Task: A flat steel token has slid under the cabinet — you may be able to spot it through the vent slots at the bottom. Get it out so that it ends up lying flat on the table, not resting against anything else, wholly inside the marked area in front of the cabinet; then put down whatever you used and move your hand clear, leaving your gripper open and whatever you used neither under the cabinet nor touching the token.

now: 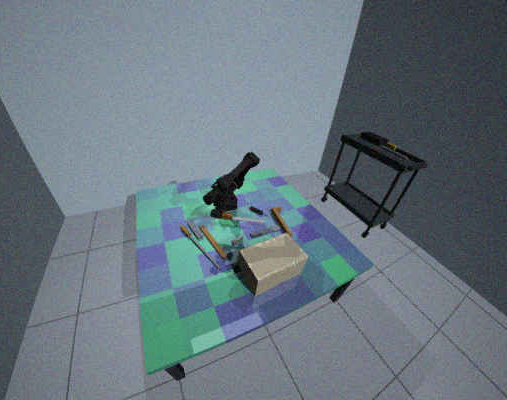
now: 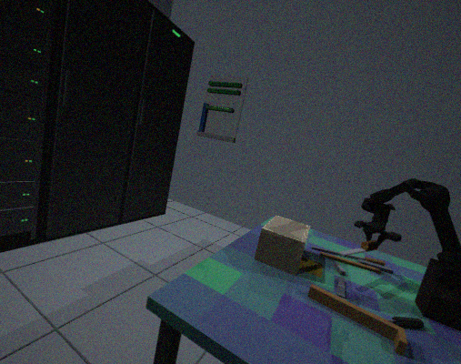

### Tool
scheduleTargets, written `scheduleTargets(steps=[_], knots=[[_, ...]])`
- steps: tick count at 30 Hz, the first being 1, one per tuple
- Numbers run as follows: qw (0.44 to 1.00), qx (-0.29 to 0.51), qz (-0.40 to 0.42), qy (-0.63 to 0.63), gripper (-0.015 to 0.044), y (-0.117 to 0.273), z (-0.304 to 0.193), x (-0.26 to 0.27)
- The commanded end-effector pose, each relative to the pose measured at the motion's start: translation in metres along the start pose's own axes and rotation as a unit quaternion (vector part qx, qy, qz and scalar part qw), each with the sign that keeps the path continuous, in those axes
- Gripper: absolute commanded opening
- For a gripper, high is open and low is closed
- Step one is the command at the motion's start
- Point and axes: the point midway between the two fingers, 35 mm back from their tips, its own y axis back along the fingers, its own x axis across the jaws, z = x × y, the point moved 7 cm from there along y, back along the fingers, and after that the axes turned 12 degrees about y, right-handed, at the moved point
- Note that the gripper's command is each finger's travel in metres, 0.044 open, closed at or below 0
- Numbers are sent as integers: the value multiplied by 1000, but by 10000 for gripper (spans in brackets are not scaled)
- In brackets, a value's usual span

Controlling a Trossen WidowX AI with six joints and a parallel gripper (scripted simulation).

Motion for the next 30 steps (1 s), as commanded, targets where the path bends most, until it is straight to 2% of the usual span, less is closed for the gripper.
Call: scheduleTargets(steps=[1,30], knots=[[1000,0,-8,2,0,3,-8,-1],[997,0,-8,-82,0,3,-17,2]])
